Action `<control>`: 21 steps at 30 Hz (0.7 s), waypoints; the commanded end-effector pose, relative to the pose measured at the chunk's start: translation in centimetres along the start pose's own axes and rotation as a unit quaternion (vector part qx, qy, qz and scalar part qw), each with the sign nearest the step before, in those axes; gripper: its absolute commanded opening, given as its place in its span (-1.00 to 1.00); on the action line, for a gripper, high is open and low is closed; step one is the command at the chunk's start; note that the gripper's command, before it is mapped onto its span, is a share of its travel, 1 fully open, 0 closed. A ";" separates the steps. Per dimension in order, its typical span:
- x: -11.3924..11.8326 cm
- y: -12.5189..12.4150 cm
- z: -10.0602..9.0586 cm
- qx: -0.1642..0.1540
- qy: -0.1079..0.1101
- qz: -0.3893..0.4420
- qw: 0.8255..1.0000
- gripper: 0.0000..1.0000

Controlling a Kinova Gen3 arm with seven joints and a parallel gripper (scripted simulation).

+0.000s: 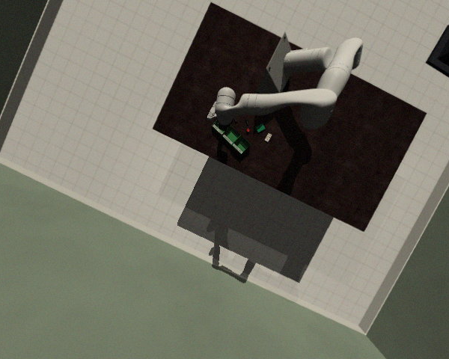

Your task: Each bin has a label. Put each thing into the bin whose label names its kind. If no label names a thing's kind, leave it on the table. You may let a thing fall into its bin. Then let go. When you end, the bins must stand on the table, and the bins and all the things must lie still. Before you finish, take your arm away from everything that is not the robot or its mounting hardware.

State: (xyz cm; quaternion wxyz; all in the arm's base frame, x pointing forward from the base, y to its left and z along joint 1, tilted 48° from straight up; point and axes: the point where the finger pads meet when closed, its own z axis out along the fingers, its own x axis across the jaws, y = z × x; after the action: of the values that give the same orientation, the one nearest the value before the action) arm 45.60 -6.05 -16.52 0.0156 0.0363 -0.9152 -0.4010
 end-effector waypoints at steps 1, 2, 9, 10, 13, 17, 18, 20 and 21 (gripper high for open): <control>0.4 -0.9 0.2 -0.005 -0.003 -0.045 0.999 -0.39; 0.4 -0.9 0.2 -0.005 -0.003 -0.070 0.998 -0.39; 0.4 -0.9 0.2 -0.004 -0.004 -0.243 0.970 -0.39; 0.4 -0.9 0.2 -0.004 -0.004 -0.266 0.964 -0.39; 0.4 -0.9 0.2 -0.004 -0.003 -0.330 0.944 -0.39; 0.4 -0.9 0.2 -0.003 -0.004 -0.385 0.923 -0.39; 0.4 -0.9 0.2 -0.003 -0.004 -0.408 0.913 -0.39; 0.4 -0.9 0.2 -0.003 -0.004 -0.453 0.892 -0.39; 0.4 -0.9 0.2 -0.003 -0.004 -0.475 0.880 -0.39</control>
State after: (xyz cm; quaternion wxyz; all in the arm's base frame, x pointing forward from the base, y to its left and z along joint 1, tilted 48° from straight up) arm 45.13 -5.88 -17.45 -0.1552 0.4349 -0.8048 -0.3730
